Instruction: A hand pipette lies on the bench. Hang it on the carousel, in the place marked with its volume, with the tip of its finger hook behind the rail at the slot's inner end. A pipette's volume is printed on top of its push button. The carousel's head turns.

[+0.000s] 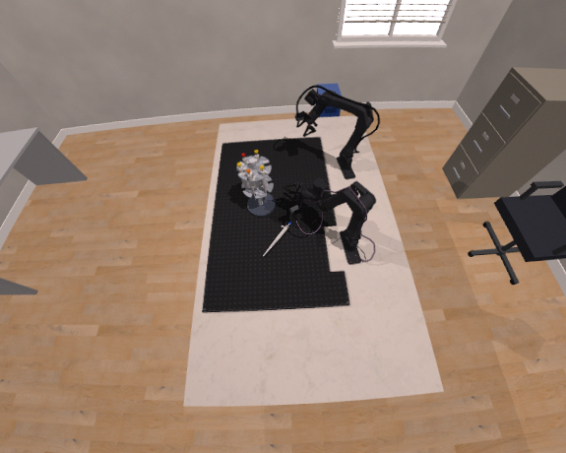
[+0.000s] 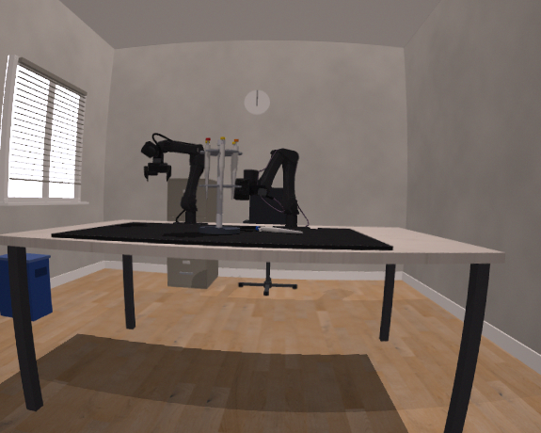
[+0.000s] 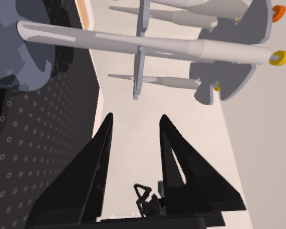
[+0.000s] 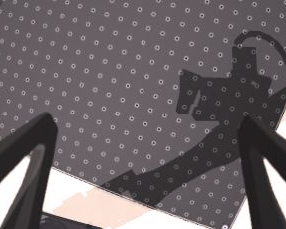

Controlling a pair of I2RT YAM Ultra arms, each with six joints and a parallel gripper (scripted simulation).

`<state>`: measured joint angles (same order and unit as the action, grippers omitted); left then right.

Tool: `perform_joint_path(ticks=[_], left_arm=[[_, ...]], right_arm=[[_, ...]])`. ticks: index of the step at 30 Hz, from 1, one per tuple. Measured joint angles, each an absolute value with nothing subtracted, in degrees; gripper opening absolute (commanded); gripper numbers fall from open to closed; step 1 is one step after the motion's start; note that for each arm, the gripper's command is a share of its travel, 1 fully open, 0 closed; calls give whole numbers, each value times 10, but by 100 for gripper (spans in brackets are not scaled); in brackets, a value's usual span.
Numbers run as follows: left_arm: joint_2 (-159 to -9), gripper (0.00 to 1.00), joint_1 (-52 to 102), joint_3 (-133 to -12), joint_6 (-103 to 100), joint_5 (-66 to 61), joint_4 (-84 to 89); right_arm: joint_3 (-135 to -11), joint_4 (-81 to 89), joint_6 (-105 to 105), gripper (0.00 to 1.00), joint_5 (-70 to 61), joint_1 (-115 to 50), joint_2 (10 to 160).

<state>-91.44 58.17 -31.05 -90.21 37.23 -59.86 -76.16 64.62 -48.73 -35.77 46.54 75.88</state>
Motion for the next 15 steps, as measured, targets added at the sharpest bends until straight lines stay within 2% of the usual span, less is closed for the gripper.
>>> perform_joint_path(ticks=[15], left_arm=[[-914, 49, 582, -318, -902, 372, -595]], right_arm=[[-762, 646, -487, 100, -358, 465, 759]])
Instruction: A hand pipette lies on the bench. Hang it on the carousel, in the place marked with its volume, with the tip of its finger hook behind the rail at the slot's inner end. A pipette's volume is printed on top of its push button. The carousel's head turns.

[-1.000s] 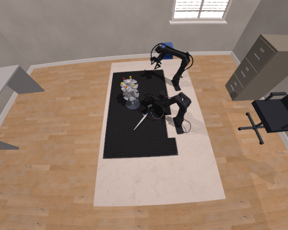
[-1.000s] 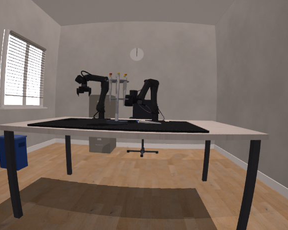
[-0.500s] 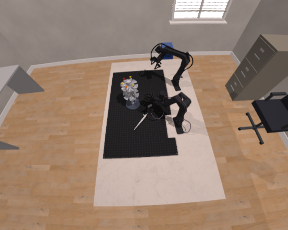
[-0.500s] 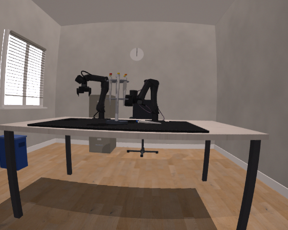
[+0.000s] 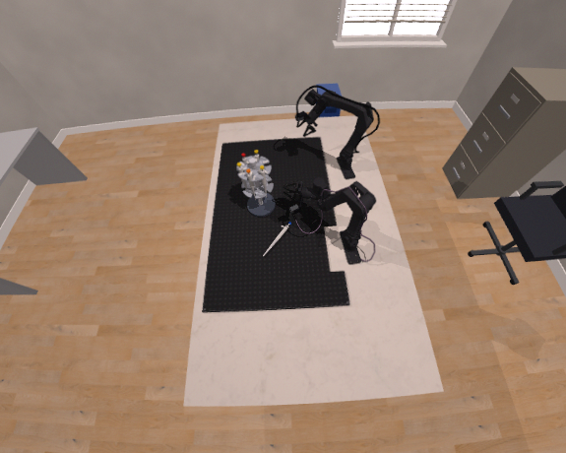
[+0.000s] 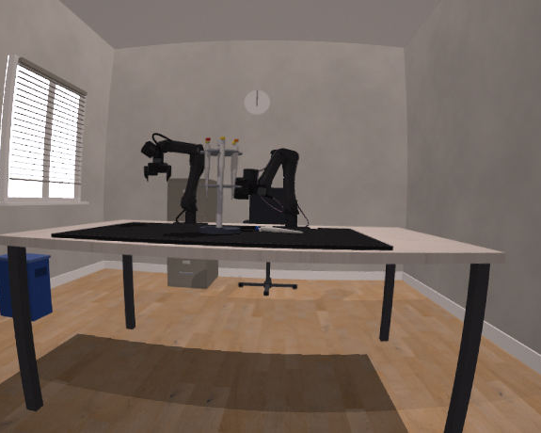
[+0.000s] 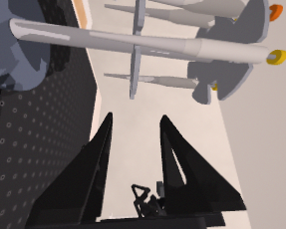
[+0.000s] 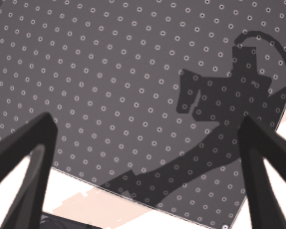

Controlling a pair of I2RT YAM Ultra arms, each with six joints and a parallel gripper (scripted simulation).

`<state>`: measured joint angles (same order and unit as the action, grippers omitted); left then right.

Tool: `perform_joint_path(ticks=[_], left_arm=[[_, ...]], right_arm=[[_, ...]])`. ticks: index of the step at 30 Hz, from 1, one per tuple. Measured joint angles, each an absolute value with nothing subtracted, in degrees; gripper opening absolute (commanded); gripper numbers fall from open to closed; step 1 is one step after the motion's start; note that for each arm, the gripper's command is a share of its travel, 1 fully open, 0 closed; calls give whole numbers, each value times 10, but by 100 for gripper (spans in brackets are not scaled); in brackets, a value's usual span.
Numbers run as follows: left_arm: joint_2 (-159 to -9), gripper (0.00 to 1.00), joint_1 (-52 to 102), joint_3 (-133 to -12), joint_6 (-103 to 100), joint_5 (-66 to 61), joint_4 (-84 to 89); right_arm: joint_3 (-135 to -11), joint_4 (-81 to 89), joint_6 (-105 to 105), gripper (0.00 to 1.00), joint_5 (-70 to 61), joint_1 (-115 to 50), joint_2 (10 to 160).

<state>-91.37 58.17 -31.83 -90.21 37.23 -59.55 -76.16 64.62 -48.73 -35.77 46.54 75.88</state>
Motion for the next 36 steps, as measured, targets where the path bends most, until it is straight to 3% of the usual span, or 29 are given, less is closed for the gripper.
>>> perform_joint_path(ticks=[36], left_arm=[[-976, 49, 540, -387, -902, 335, -588]], right_arm=[[-762, 646, -487, 100, -358, 465, 759]])
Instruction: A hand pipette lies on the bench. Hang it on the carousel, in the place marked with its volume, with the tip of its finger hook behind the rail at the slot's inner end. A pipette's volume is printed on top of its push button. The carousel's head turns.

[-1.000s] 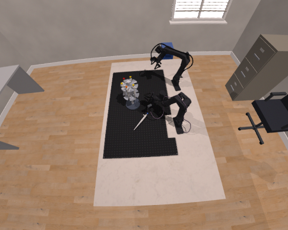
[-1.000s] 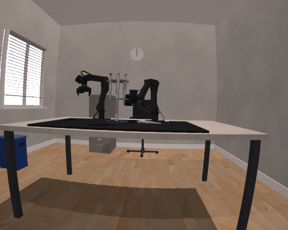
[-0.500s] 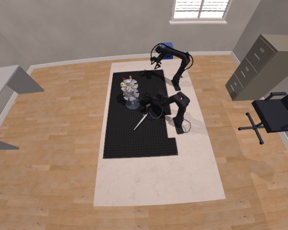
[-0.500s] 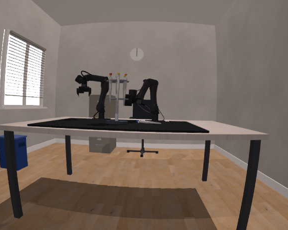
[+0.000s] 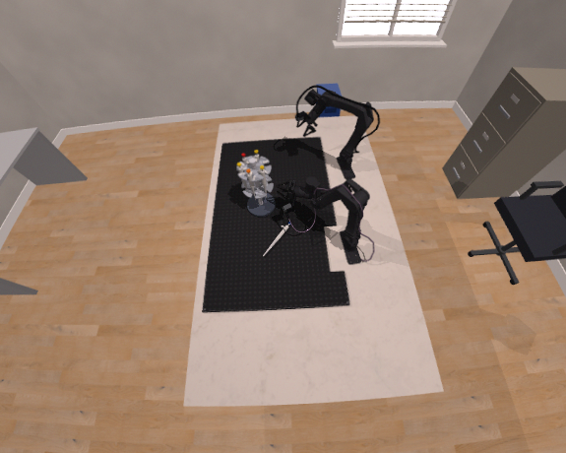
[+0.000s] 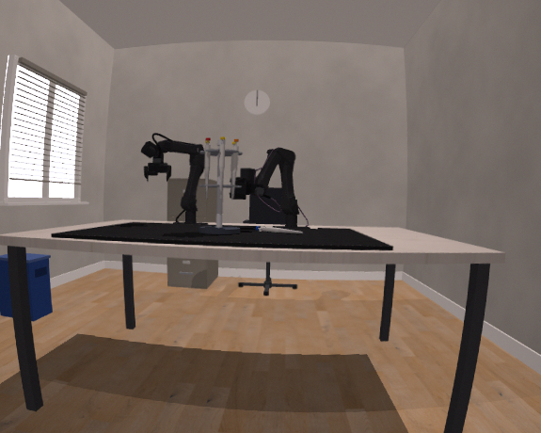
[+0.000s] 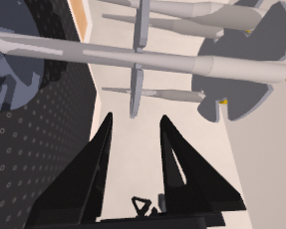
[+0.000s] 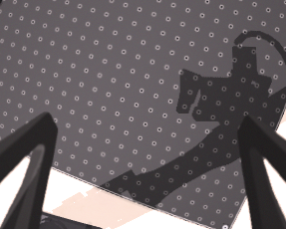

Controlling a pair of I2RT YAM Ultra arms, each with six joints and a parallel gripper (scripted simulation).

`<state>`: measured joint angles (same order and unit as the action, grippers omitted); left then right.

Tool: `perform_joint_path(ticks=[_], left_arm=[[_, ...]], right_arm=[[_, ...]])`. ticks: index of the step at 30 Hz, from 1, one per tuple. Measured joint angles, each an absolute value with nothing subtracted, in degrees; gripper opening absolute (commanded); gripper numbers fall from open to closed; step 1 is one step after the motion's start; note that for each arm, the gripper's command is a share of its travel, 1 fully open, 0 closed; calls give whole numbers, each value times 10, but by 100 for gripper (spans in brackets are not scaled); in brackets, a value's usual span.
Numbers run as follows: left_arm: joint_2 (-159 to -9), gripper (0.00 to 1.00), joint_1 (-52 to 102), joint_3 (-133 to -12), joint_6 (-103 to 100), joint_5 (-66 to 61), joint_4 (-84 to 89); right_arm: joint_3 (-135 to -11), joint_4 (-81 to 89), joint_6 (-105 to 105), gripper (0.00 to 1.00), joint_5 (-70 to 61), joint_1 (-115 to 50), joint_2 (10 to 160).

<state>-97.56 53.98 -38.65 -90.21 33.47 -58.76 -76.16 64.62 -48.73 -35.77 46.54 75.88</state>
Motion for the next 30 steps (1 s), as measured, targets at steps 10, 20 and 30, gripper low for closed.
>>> perform_joint_path(ticks=[10, 20, 30], left_arm=[[-996, 49, 526, -413, -902, 320, -582], [-1025, 49, 511, -446, -902, 306, -576], [-1026, 49, 510, -453, -902, 302, -574]], right_arm=[[-762, 646, -487, 100, -358, 465, 759], [-762, 646, -487, 100, -358, 465, 759], [-762, 646, -487, 100, -358, 465, 759]])
